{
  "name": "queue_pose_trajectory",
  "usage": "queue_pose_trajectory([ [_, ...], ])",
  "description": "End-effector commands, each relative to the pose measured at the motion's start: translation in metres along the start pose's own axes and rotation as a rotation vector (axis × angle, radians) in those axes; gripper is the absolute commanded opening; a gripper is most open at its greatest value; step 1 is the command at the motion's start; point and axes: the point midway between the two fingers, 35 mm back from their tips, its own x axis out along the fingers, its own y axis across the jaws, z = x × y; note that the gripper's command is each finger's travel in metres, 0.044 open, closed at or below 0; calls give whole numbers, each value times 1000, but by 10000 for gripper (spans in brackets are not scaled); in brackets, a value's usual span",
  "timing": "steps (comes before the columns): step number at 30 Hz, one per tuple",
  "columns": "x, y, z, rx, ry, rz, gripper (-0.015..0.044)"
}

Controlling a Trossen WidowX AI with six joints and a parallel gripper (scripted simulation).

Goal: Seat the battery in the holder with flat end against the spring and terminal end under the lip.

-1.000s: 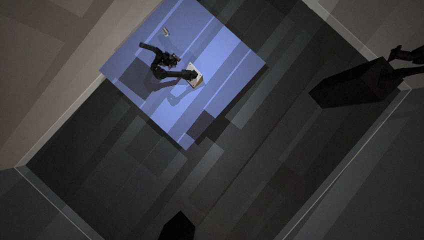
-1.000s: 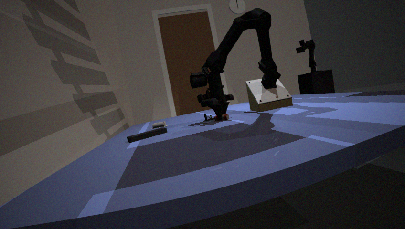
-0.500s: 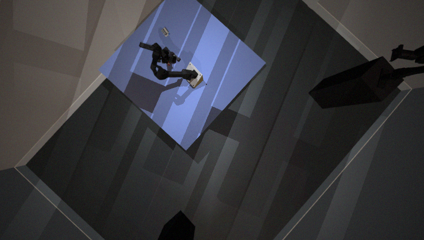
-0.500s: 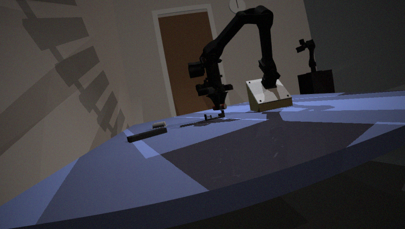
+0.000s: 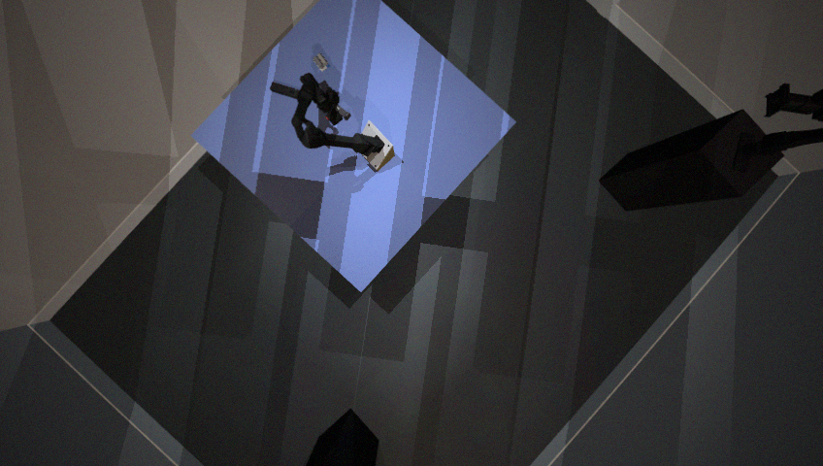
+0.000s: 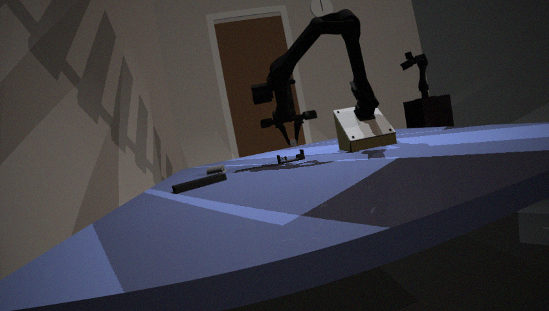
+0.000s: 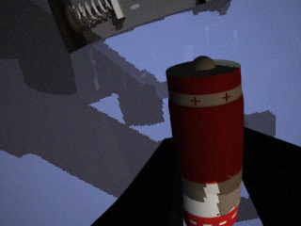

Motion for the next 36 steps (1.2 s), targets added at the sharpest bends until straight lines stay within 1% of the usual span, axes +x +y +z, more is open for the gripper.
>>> queue_pose_trajectory([
  [1, -4, 5, 13, 246, -6, 3, 79],
  [20, -16, 9, 64, 1349, -2, 2, 79],
  [22, -16, 9, 66, 1388, 0, 0, 79],
  [29, -16, 9, 65, 1382, 0, -4, 79],
  [36, 5, 6, 66, 1376, -103, -94, 79],
])
